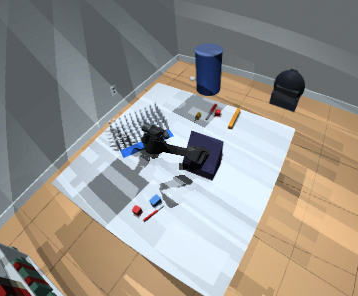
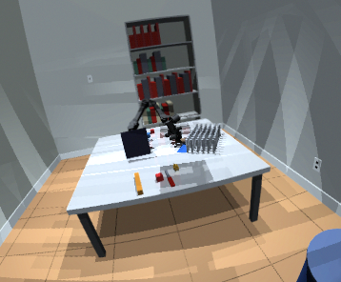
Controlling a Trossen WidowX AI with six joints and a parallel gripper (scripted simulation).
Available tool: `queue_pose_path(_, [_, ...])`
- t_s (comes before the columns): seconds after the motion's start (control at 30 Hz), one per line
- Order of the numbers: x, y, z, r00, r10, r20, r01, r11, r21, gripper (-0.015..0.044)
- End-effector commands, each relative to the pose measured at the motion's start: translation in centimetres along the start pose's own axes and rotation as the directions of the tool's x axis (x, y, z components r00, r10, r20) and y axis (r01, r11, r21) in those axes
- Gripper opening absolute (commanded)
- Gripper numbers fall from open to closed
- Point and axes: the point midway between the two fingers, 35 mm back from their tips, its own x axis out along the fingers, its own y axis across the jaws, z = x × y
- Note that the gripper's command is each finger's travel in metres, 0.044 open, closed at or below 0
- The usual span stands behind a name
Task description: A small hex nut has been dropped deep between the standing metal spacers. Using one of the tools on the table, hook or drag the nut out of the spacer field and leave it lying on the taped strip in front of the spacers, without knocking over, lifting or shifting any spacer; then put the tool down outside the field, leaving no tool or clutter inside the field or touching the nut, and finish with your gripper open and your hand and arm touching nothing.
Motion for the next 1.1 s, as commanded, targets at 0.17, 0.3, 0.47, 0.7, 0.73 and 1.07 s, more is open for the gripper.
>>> queue_pose_path(0.17, [0.1,-0.2,-0.8,1.000,-0.008,-0.004,0.008,1.000,-0.008,0.0000])
queue_pose_path(0.3, [0.2,-0.2,-1.0,1.000,-0.008,-0.004,0.008,1.000,-0.009,0.0000])
queue_pose_path(0.47, [0.4,-0.2,-1.2,1.000,-0.008,-0.004,0.008,1.000,-0.009,0.0000])
queue_pose_path(0.7, [0.5,-0.2,-1.6,1.000,-0.008,-0.004,0.008,1.000,-0.009,0.0000])
queue_pose_path(0.73, [0.5,-0.2,-1.7,1.000,-0.008,-0.005,0.008,1.000,-0.009,0.0000])
queue_pose_path(1.07, [0.8,-0.2,-2.2,1.000,-0.008,-0.005,0.008,1.000,-0.010,0.0000])
